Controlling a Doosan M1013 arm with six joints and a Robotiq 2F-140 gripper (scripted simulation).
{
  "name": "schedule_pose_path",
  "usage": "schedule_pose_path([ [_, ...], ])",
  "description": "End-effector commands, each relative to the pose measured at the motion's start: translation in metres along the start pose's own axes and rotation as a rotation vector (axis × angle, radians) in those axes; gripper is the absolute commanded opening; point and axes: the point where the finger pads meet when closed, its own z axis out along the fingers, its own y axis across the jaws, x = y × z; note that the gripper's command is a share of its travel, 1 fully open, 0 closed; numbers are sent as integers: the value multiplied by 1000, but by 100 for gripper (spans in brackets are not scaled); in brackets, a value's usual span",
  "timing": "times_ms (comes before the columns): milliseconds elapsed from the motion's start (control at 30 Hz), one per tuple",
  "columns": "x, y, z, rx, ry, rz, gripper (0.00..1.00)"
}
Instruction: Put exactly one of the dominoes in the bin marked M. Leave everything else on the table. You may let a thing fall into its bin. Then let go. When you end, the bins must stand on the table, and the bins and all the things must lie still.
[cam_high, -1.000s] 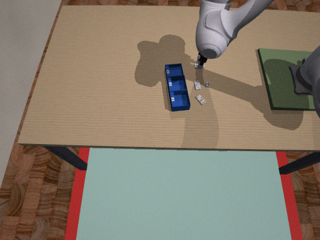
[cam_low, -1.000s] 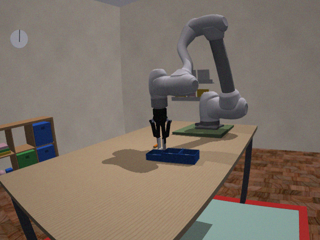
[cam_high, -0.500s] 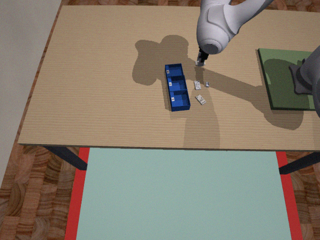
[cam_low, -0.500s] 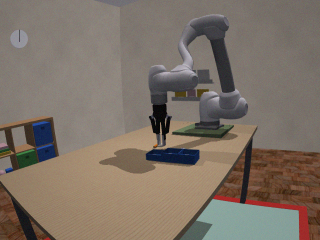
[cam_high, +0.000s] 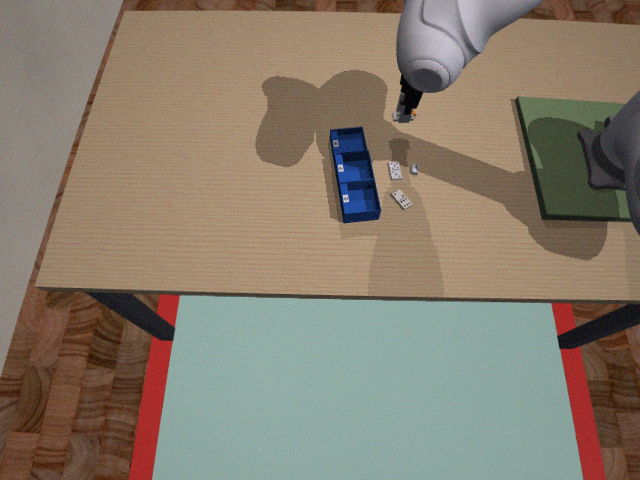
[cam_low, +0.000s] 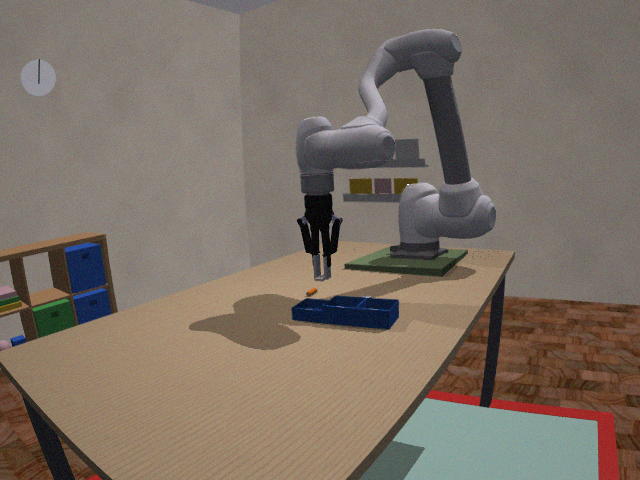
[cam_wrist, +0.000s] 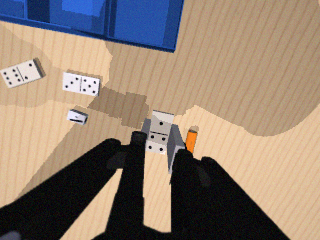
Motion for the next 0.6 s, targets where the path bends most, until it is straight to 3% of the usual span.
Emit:
schedule_pose_path([
  [0, 0, 0, 0, 0, 0, 0, 13],
  [367, 0, 0, -7, 0, 0, 0, 13],
  [567, 34, -11, -7, 0, 0, 0, 13],
])
